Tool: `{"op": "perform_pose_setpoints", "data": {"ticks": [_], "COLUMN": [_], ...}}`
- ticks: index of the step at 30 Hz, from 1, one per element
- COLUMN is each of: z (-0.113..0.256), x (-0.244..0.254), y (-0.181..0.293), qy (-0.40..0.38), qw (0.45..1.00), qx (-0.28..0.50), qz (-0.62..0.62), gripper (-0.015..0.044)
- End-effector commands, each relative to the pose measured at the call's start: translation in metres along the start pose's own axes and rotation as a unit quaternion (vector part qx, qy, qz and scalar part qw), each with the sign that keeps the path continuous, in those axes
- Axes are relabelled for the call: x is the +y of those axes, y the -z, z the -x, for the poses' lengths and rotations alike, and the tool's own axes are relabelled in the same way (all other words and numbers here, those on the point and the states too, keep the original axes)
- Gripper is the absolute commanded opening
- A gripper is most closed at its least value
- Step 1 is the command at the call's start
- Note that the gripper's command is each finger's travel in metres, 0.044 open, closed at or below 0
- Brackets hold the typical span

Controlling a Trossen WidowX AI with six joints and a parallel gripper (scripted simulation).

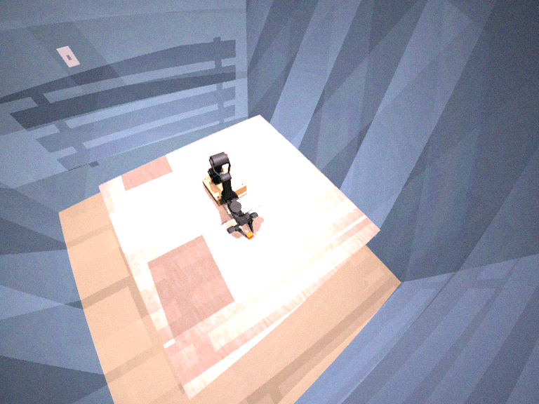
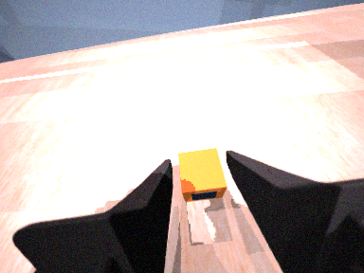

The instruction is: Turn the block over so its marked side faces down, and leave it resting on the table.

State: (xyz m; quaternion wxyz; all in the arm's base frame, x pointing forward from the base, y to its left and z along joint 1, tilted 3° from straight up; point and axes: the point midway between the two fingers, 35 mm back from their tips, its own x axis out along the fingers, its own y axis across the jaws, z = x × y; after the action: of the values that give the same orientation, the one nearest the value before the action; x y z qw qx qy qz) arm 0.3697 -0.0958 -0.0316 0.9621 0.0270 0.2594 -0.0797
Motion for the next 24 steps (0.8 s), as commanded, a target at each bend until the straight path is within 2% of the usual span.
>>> {"op": "perform_pose_setpoints", "data": {"ticks": [1, 6, 24], "z": [0.0002, 0.0002, 0.0002], "x": [0.0005, 0.0005, 0.0005], "y": [-0.0003, -0.0003, -0.0003], "qy": [-0.002, -0.002, -0.002], "qw": [1.000, 1.000, 1.000], "qx": [-0.001, -0.001, -0.001], "qz": [-0.002, -0.002, -0.002], "gripper": [0.0315, 0.0440, 0.0440]}}
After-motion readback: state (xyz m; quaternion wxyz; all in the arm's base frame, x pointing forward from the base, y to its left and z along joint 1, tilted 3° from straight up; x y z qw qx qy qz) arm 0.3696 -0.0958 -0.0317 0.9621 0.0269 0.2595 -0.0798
